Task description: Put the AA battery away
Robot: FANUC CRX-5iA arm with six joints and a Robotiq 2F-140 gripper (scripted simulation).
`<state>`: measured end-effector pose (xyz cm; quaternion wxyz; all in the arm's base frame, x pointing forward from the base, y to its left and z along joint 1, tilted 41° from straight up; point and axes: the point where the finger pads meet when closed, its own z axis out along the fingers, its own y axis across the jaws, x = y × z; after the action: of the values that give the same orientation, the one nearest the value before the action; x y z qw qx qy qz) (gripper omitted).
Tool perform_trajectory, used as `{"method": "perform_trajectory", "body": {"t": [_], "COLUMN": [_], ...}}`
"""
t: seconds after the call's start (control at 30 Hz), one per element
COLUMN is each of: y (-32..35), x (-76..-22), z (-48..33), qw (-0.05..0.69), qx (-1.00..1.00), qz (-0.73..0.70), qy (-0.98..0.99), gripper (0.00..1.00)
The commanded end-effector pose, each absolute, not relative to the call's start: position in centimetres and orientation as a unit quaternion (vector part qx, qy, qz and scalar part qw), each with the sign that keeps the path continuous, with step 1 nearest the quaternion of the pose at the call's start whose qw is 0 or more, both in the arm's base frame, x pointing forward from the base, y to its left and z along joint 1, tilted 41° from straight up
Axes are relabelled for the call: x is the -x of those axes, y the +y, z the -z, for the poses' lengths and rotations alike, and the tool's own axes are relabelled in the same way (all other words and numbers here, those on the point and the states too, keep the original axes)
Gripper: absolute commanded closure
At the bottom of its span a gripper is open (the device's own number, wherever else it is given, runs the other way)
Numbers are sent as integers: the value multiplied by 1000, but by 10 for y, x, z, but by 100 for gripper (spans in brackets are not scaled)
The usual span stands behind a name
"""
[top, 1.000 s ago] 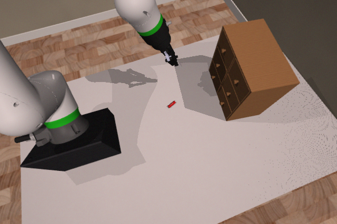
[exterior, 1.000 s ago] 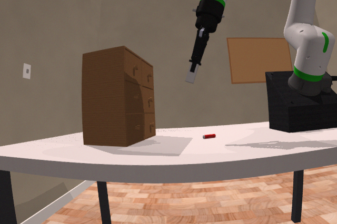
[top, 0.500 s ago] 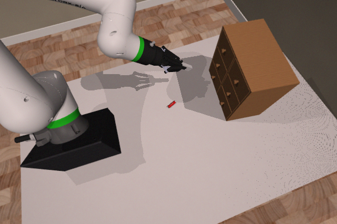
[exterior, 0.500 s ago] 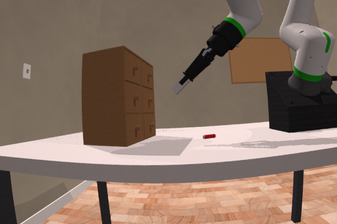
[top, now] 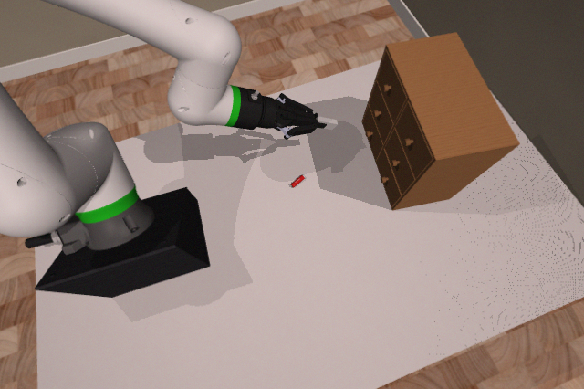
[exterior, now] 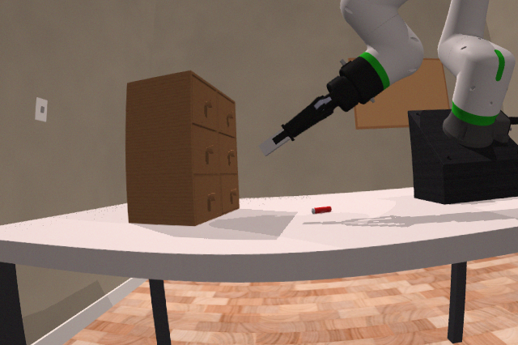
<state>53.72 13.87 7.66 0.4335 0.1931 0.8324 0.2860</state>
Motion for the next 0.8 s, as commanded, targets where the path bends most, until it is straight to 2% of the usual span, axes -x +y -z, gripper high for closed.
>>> {"method": "perform_trajectory", "body": {"t": [0.0, 0.77], "y": [142, 147], "x": [-549, -558], "z": [-80, -73], "qw": [474, 515], "qx": [-203, -217], "qz": [-281, -270], "qy": [809, 784], "gripper": [100, 100]}}
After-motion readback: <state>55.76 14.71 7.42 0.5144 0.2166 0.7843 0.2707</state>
